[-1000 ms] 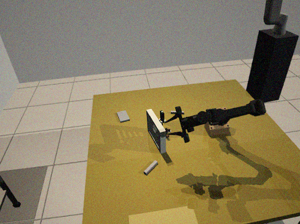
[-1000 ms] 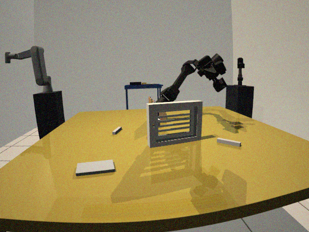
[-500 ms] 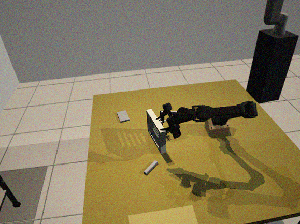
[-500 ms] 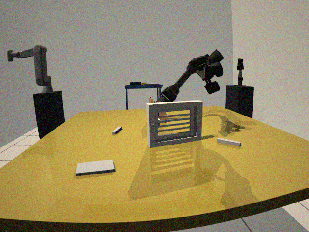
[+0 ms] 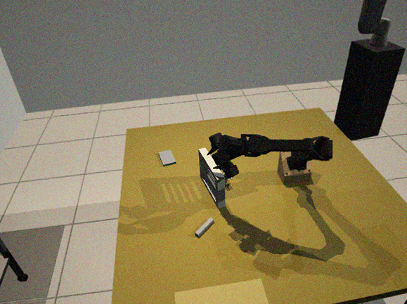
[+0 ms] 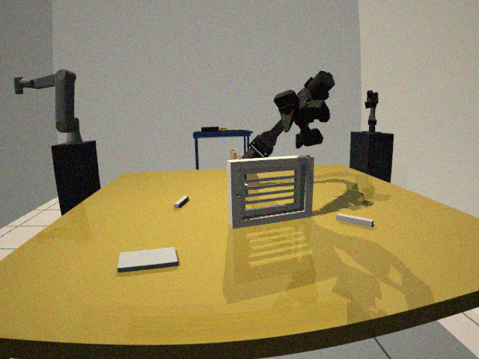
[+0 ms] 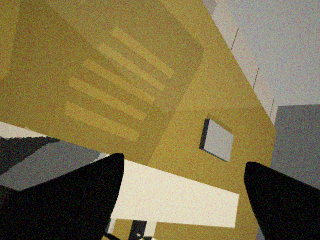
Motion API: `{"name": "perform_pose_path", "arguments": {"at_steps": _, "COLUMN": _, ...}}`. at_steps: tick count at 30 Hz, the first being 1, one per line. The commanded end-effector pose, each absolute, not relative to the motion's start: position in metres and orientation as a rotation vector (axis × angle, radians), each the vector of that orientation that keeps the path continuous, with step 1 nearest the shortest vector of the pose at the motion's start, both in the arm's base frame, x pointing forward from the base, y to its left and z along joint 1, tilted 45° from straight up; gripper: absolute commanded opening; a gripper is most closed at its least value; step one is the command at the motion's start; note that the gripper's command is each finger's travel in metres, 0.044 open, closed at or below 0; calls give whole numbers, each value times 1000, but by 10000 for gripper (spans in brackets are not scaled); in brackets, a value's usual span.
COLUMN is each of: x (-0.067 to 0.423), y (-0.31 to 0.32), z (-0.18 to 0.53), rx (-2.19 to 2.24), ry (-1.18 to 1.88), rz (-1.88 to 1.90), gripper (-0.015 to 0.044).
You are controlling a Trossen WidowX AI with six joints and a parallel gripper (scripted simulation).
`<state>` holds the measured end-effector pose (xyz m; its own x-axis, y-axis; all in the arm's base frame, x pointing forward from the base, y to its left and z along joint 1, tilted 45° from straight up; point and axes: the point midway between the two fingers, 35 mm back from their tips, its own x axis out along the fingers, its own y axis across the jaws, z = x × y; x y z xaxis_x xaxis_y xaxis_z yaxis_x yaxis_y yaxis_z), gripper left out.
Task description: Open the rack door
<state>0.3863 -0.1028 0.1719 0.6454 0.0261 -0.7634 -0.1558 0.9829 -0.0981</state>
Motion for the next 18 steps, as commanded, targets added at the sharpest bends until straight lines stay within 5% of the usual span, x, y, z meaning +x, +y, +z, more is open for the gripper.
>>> {"name": "perform_pose_path", "arguments": {"at_steps": 1, "x": 384, "y": -116, "z": 153, "rx": -137, "ry": 956, "rz": 145, "gripper": 286}}
{"name": "perform_pose_path", "arguments": {"at_steps": 18, "x": 367, "y": -148, "z": 103, "rx": 42, "ry": 1203, "rz": 329, "gripper": 286}}
